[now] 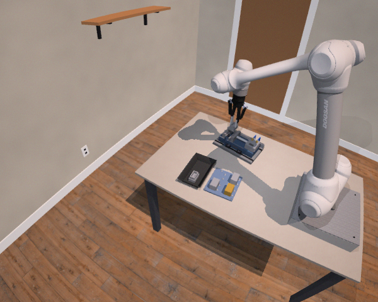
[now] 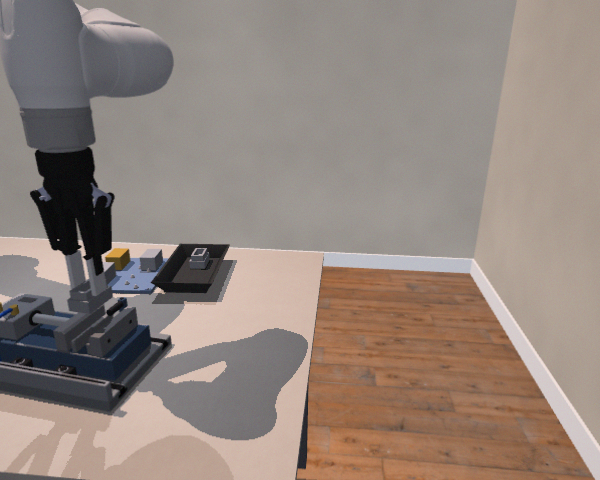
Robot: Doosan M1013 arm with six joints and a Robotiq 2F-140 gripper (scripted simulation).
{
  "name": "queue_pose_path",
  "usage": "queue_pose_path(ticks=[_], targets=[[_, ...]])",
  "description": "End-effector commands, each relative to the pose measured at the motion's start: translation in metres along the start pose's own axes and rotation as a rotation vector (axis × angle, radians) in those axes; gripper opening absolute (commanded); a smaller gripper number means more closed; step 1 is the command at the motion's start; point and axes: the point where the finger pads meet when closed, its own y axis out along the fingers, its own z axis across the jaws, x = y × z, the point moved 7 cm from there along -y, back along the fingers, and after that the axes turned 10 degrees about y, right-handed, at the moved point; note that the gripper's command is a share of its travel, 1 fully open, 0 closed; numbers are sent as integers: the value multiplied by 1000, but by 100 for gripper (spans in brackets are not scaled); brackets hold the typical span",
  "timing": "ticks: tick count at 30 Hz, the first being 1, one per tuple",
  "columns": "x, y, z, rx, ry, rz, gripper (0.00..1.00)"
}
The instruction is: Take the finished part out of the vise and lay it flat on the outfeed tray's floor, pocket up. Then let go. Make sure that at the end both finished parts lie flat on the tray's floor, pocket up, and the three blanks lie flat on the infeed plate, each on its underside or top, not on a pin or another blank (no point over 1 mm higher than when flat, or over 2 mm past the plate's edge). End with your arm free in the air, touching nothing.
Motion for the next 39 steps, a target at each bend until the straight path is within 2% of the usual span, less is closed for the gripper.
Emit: queue_pose_path(ticks=[1, 5, 8, 20, 22, 24, 37, 39], targets=[[0, 0, 0, 0, 0, 0, 0], [-2, 0, 0, 0, -2, 0, 0], [-15, 0, 1, 0, -11, 0, 0], [-136, 0, -2, -1, -92, 1, 0], [-136, 0, -2, -1, -92, 1, 0], [-171, 0, -7, -1, -115, 1, 0], [-292, 0, -39, 0, -198, 0, 0], [-292, 0, -39, 0, -198, 0, 0]])
